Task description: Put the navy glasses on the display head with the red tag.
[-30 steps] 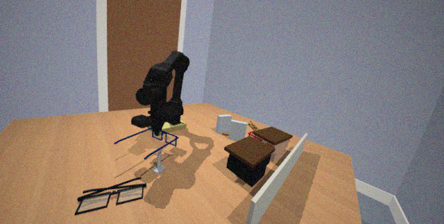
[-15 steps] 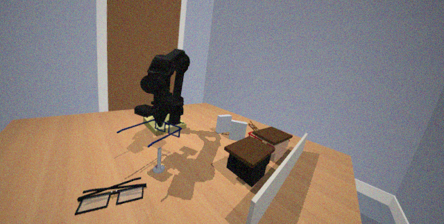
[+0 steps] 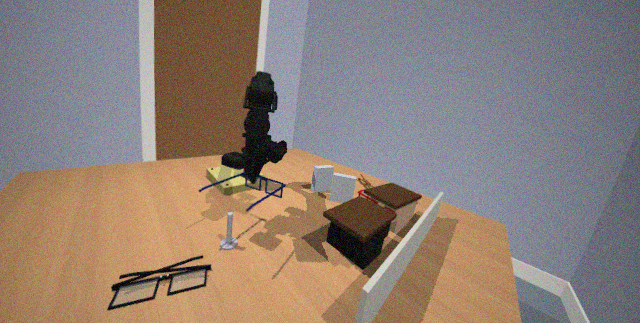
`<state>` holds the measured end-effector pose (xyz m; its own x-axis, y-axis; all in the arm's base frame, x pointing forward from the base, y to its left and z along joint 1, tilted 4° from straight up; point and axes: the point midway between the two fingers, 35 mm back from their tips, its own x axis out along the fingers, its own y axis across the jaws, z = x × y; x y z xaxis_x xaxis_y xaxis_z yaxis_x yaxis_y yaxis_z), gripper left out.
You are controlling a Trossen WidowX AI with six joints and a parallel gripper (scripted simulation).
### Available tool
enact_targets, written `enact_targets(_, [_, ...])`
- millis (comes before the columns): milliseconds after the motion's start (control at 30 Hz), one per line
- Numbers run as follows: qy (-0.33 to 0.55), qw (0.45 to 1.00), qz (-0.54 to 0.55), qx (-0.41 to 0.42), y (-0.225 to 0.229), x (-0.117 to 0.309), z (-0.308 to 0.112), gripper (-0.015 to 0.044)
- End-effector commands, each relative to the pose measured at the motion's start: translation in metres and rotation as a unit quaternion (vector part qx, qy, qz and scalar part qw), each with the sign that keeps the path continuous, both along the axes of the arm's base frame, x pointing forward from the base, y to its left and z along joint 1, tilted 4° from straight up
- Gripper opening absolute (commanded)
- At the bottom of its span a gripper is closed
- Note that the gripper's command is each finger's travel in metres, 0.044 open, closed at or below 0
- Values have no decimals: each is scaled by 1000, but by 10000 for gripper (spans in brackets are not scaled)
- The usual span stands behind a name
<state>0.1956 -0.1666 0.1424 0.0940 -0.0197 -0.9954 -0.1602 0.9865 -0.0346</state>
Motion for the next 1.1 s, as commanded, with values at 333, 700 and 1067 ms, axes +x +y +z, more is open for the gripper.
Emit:
enact_targets(333, [-2,1000,-1,2,54,30,3,0])
enact_targets(700, [-4,1000,-1,3,80,39,3,0])
enact_targets(1067, [-4,1000,-1,3,79,41,-5,0])
